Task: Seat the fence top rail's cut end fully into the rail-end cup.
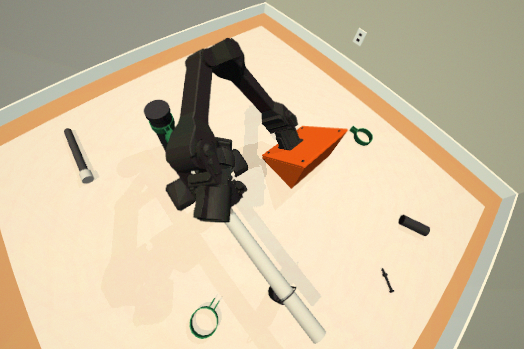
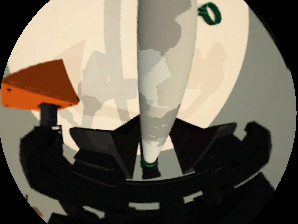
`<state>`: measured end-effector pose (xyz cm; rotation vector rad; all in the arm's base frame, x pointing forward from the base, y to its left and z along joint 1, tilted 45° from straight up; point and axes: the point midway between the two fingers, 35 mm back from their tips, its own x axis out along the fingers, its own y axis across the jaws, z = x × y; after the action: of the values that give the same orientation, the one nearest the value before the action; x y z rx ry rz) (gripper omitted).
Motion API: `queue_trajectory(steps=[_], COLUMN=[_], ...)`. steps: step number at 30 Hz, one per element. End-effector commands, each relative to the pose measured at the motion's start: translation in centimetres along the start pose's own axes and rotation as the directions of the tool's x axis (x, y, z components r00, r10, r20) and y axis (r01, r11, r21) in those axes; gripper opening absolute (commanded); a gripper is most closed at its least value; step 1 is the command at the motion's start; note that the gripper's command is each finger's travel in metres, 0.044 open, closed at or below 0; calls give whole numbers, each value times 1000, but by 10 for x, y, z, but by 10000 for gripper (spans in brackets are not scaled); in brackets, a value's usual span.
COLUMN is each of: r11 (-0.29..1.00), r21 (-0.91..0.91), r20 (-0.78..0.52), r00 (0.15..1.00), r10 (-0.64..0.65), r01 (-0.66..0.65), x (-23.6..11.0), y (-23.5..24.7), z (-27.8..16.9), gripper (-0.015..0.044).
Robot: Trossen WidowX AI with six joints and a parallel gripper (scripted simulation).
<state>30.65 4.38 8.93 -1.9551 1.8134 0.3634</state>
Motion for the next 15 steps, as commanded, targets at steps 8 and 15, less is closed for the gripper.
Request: queue_trajectory(steps=[8, 15], r11=[1000, 1000], r21=[-6, -8], r20=[-9, -8], r00=[1000, 1000], r10=[-9, -9], r01=[9, 9], x=[-2, -1], y=[-3, -3], z=[-4, -5], gripper=[0, 0])
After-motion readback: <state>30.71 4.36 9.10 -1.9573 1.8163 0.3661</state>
